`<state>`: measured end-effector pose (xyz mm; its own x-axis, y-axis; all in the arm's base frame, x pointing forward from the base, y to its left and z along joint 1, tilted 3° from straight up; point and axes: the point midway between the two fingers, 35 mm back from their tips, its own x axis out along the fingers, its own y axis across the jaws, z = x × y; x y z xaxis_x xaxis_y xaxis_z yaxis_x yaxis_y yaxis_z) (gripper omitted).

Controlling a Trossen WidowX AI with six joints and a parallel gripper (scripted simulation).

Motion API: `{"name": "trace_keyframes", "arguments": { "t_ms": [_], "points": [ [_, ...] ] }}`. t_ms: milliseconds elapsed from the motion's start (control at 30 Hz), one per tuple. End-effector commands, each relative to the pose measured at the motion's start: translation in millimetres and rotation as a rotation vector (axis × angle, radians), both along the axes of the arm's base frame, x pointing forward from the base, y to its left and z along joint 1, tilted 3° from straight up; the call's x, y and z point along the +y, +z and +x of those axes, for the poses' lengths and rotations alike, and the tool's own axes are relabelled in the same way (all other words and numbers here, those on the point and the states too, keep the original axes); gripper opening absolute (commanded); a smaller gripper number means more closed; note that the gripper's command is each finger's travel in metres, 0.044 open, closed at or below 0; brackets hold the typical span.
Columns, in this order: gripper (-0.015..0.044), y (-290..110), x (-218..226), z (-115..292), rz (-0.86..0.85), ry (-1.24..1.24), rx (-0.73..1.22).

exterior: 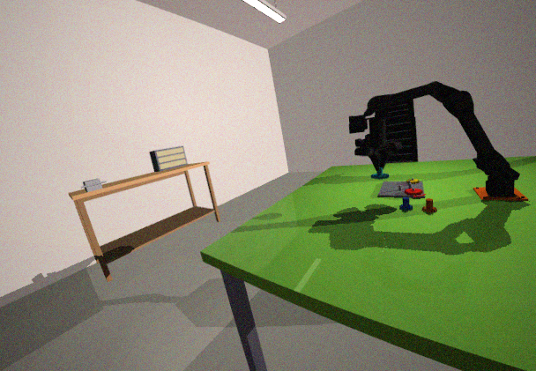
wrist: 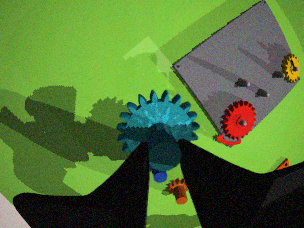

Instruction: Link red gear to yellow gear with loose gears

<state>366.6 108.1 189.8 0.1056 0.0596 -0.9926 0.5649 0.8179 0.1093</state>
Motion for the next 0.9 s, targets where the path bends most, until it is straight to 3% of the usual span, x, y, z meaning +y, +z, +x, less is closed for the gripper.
{"name": "trace_keyframes", "arguments": {
  "t_ms": [0, 500, 867],
  "points": [
    [0.0, 9, 0, -1, 0.006, 0.001, -0.005],
    [0.0, 38, -3, -9, 0.009, 0.0, -0.015],
    [0.0, 33, -15, -11, 0.005, 0.0, -0.012]
  ]
}}
